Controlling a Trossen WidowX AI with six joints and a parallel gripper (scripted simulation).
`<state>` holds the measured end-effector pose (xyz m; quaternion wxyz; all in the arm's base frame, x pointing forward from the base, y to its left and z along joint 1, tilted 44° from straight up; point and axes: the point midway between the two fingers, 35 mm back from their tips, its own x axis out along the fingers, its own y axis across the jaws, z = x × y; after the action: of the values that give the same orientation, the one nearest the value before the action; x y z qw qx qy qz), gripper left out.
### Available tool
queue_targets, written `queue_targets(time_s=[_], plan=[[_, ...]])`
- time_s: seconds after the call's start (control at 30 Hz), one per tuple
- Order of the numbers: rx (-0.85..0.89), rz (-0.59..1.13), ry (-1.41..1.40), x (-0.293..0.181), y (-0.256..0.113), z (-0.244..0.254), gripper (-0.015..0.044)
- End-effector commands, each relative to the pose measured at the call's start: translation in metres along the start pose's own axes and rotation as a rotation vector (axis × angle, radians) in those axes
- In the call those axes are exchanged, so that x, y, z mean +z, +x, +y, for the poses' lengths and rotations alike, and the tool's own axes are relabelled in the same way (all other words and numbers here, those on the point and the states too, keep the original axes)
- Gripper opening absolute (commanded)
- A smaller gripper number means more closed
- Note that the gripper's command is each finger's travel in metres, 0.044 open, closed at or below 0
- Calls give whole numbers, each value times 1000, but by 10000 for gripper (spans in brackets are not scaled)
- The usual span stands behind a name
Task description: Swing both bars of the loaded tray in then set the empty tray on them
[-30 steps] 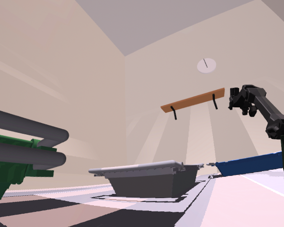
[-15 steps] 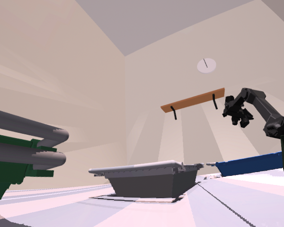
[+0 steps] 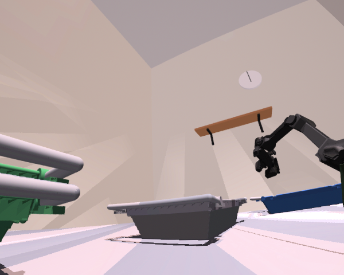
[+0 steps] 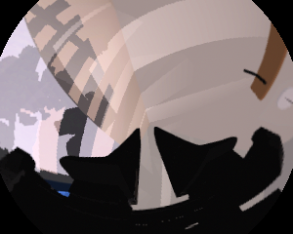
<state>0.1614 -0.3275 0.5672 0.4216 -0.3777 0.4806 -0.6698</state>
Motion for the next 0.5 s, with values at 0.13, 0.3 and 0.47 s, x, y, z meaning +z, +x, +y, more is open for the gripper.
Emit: queue_targets(time_s=[0.13, 0.3, 0.47], plan=[[143, -228, 5, 63, -43, 64, 88], [244, -313, -3, 90, -73, 106, 88], [397, -412, -24, 116, -124, 166, 88]])
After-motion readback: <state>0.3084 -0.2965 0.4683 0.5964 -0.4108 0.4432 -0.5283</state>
